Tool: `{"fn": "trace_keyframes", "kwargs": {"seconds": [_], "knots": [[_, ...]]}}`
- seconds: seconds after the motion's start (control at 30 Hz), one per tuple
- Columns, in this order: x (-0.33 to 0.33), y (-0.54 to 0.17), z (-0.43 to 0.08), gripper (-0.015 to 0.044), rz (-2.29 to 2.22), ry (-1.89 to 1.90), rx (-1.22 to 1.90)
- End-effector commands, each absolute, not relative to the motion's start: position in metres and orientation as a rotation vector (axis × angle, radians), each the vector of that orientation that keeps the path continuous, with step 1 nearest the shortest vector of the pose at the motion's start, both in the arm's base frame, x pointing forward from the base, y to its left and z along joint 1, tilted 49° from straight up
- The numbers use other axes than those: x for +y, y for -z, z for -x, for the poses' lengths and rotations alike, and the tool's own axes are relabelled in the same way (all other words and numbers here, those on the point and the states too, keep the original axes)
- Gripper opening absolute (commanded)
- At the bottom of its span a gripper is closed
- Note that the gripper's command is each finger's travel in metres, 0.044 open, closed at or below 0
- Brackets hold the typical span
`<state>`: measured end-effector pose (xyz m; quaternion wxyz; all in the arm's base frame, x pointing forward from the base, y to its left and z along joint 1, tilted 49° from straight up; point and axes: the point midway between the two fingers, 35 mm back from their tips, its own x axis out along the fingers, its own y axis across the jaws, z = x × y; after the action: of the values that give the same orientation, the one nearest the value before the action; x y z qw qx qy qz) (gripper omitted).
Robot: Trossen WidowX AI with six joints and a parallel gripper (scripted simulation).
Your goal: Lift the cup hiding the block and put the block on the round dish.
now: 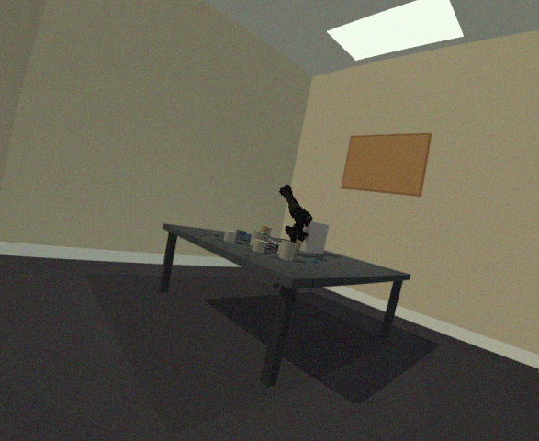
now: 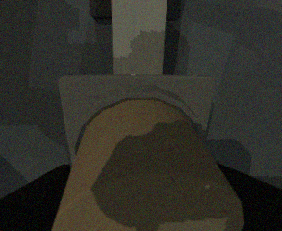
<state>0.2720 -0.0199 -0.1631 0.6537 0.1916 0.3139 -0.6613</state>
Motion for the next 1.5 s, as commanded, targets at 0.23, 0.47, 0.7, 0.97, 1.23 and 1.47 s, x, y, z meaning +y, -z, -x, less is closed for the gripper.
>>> {"fn": "trace_keyframes", "kwargs": {"seconds": [0.23,0.47,0.7,0.97,1.23,1.47], "knots": [[-0.021,0.163,-0.271,0.0281,-0.425,1.498,0.711],[-0.017,0.16,-0.273,0.0097,-0.426,1.497,0.712],[-0.011,0.156,-0.275,0.0,-0.428,1.495,0.714],[-0.003,0.15,-0.277,0.0,-0.43,1.494,0.716],[0.004,0.145,-0.279,0.0,-0.431,1.493,0.717],[0.011,0.14,-0.28,0.0,-0.432,1.492,0.718]]}}
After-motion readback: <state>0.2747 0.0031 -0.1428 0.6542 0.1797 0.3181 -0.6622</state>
